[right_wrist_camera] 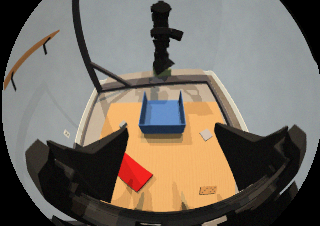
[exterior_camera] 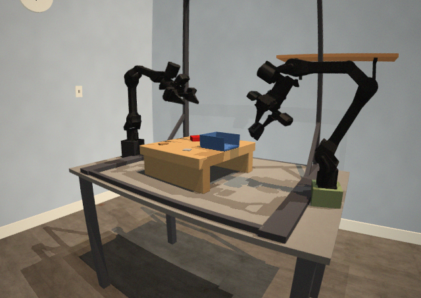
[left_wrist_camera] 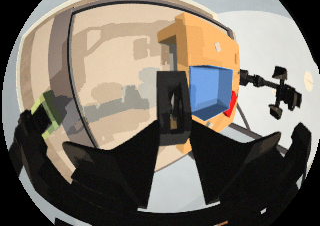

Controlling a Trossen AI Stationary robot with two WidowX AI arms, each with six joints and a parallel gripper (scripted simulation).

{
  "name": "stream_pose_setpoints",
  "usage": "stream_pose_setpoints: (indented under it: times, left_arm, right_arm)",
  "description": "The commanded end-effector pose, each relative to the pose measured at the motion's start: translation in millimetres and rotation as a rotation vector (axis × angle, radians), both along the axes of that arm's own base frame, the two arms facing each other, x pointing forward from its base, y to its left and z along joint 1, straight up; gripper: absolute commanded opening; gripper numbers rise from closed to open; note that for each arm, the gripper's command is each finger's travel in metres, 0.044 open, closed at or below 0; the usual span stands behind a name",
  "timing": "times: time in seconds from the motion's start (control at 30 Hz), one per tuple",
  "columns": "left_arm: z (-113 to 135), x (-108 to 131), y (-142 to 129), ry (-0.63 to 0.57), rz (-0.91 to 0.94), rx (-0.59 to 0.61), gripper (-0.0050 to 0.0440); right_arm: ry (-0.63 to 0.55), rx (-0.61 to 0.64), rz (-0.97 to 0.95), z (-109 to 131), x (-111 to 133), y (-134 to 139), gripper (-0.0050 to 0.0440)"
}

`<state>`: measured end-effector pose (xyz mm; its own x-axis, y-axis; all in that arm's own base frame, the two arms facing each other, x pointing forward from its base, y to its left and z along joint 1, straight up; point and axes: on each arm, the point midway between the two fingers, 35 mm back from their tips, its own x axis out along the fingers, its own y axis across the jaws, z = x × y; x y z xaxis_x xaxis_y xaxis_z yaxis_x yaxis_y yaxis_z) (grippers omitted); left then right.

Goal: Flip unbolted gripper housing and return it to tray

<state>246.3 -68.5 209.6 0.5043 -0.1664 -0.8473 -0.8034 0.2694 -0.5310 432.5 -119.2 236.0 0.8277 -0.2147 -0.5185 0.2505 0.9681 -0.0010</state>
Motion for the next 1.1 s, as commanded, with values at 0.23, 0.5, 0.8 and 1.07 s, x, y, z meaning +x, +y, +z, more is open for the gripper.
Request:
stream_pose_setpoints:
  times: [0.23, 0.5, 0.8, 1.07]
  left_arm:
    - [20.0, 1.7, -1.1, -0.026, -0.005, -0.010, 0.0118]
    - [26.0, 1.6, -1.1, -0.026, -0.005, -0.010, 0.0118]
    - [29.1, 1.8, -1.2, -0.026, -0.005, -0.010, 0.0118]
    - [29.4, 6.2, -2.7, -0.027, -0.005, -0.010, 0.0118]
  right_arm:
    - [-0.023, -0.006, 0.005, 10.1, 0.6, 0.5, 0.0440]
    - [-0.023, -0.006, 0.005, 10.1, 0.6, 0.5, 0.0440]
    - [-0.023, -0.006, 0.005, 10.1, 0.6, 0.5, 0.0440]
    - [-0.023, -0.006, 0.005, 10.1, 0.6, 0.5, 0.0440]
